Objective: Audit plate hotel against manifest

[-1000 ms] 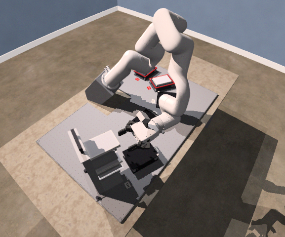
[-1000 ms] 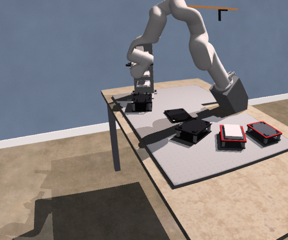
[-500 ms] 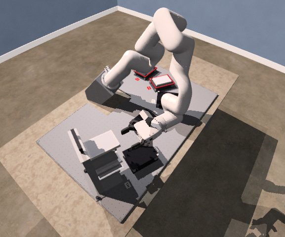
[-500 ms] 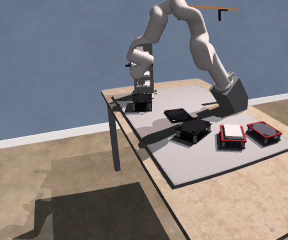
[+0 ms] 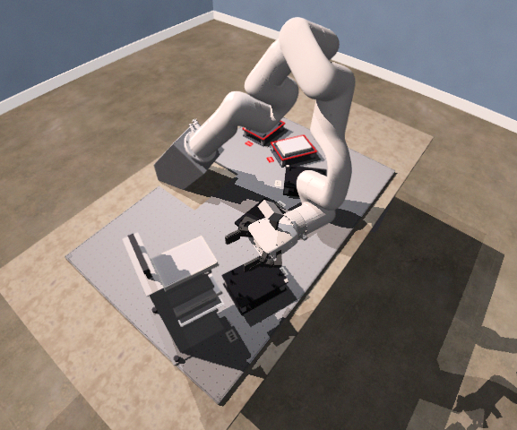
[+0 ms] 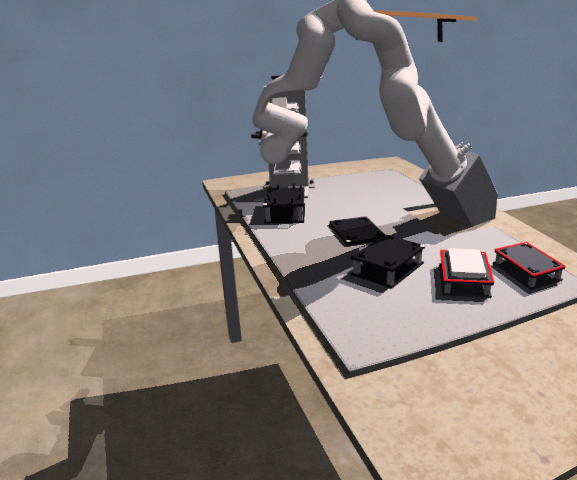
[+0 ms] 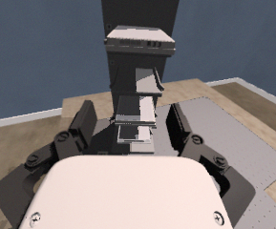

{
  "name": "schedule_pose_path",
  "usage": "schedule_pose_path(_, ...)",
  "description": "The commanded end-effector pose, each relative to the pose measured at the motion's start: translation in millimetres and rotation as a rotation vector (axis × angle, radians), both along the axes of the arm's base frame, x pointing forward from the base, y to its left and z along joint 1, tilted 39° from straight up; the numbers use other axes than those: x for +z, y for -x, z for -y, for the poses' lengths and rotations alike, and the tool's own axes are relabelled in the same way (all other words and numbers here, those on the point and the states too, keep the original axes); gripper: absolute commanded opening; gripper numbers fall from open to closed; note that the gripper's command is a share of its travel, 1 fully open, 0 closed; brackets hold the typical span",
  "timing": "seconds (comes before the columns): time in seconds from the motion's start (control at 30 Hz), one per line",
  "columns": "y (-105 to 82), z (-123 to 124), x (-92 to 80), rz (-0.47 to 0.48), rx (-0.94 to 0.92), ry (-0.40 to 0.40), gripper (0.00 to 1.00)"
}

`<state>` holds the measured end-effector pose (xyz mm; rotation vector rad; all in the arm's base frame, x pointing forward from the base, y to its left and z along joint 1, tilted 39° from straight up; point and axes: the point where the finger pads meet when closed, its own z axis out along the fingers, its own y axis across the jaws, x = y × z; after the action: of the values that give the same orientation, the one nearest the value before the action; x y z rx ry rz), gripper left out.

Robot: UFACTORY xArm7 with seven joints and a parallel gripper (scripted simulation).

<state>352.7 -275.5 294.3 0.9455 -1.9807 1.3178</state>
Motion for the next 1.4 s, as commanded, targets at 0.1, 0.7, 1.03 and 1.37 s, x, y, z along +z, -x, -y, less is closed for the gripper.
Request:
schedule_pose_path(0.1,-10.3,-3.4,-12.1,0.003,-0.002,0.002,1.00)
schedule_pose_path(0.7,-34.7,-13.4,-44.4,0.003,-0.002,0.002,1.00)
schedule_pose_path(1.03,-33.5,1.5,-50.0,0.003,-0.002,0.002,1.00)
schedule_pose_path(1.37,-32.4,14.7,-54.8,0.002,-0.002,0.002,1.00)
